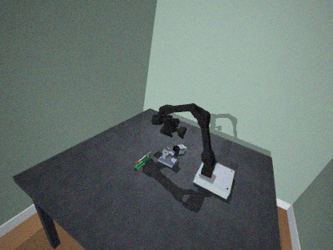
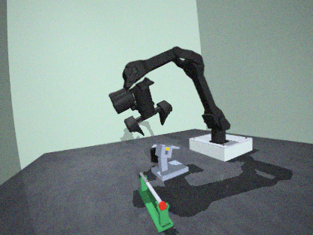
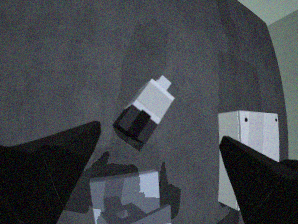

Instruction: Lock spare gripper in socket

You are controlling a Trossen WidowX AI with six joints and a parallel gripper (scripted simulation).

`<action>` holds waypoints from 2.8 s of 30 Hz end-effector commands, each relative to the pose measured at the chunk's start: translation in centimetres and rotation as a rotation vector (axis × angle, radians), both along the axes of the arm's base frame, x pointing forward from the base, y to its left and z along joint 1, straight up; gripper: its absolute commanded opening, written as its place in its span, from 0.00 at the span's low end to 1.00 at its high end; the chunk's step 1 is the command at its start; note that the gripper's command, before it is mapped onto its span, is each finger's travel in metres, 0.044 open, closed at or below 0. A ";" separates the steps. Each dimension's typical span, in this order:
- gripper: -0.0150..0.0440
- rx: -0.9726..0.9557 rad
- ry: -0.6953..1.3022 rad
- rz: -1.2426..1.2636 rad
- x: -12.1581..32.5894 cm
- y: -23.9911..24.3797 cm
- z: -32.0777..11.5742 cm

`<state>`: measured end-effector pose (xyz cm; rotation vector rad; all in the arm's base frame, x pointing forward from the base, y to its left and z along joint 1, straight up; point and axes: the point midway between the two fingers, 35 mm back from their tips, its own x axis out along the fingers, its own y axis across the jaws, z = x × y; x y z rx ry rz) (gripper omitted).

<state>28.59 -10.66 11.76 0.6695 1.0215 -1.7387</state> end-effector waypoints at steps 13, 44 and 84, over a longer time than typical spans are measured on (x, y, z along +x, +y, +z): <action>1.00 -0.347 -0.246 -0.445 -2.7 -3.0 0.2; 1.00 -0.347 -0.246 -0.445 -2.5 -3.3 -9.1; 0.48 -0.347 -0.245 -0.445 -2.7 -3.3 -12.6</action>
